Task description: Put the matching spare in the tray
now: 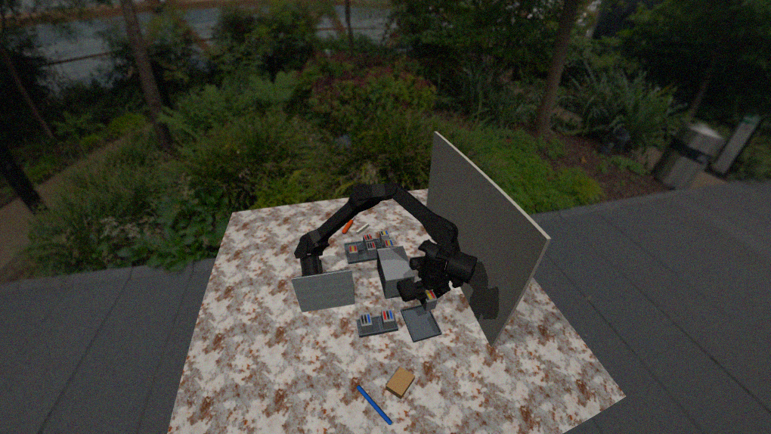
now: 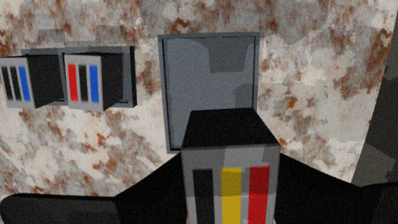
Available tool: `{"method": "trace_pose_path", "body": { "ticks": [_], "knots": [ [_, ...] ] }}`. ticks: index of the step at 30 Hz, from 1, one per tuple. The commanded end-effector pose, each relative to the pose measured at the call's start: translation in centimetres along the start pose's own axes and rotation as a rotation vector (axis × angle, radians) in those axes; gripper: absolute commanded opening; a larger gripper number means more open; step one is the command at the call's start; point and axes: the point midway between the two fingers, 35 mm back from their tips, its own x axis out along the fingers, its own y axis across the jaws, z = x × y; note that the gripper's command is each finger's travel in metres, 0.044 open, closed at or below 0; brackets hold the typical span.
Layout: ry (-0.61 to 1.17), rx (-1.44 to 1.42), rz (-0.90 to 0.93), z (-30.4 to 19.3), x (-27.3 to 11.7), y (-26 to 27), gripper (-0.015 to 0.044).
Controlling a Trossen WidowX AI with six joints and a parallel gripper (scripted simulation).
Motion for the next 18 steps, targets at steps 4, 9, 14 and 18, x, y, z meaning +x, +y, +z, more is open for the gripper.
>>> {"method": "trace_pose_path", "body": {
  "ticks": [4, 9, 14, 18],
  "knots": [
    [-0.003, 0.005, -0.002, 0.0, 0.7, 0.0, 0.0000],
    [-0.003, 0.005, -0.003, 0.0, 1.2, 0.0, 0.0000],
    [-0.003, 0.005, -0.003, 0.0, 1.7, -0.1, 0.0000],
    [-0.003, 0.005, -0.003, 0.0, 2.0, -0.1, 0.0000]
  ]
}}
